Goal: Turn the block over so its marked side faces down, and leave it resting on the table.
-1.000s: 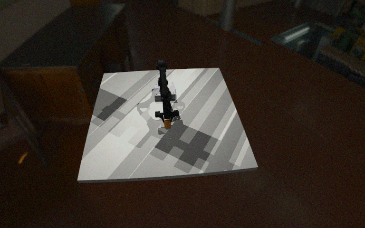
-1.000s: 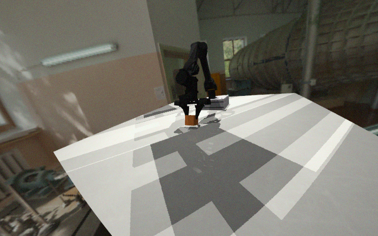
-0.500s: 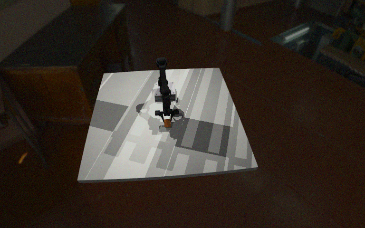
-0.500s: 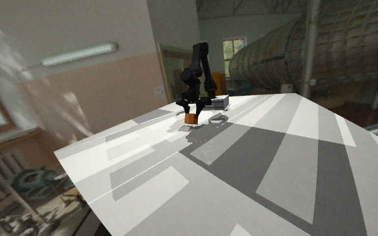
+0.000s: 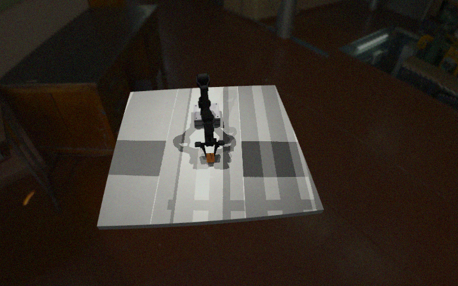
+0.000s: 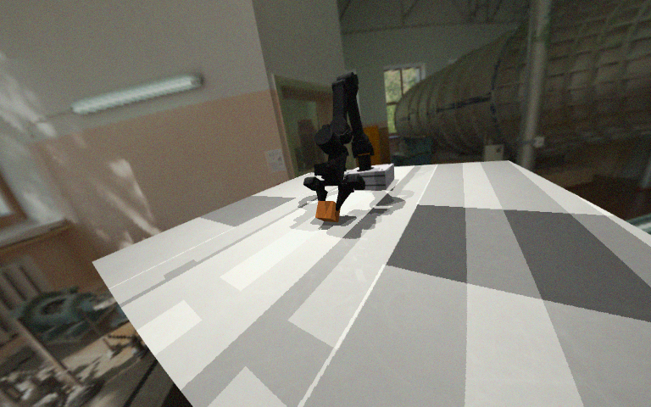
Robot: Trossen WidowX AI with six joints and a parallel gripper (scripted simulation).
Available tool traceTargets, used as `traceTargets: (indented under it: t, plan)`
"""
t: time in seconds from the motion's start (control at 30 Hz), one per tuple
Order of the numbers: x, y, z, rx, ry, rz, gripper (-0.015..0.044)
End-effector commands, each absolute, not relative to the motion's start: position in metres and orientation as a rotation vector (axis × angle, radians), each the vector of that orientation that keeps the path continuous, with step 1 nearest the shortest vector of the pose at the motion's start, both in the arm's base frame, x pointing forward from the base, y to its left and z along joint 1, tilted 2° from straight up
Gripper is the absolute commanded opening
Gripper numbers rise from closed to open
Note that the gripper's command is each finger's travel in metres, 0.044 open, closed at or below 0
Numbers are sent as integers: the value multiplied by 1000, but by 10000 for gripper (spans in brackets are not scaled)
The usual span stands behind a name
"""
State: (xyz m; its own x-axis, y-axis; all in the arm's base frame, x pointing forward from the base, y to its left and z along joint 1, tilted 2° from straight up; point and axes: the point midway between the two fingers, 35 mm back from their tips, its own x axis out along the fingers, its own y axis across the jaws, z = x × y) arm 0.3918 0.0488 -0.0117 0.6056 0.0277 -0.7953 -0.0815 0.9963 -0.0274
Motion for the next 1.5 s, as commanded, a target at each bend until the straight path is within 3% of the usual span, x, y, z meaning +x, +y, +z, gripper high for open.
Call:
traceTargets:
  t: [0.0, 0.7, 1.4, 1.47]
  plan:
    - [395, 49, -17, -66, 845, 65, 0]
    - [381, 46, -23, -55, 537, 71, 0]
    - [380, 46, -19, -53, 500, 72, 0]
    - [380, 46, -19, -53, 500, 72, 53]
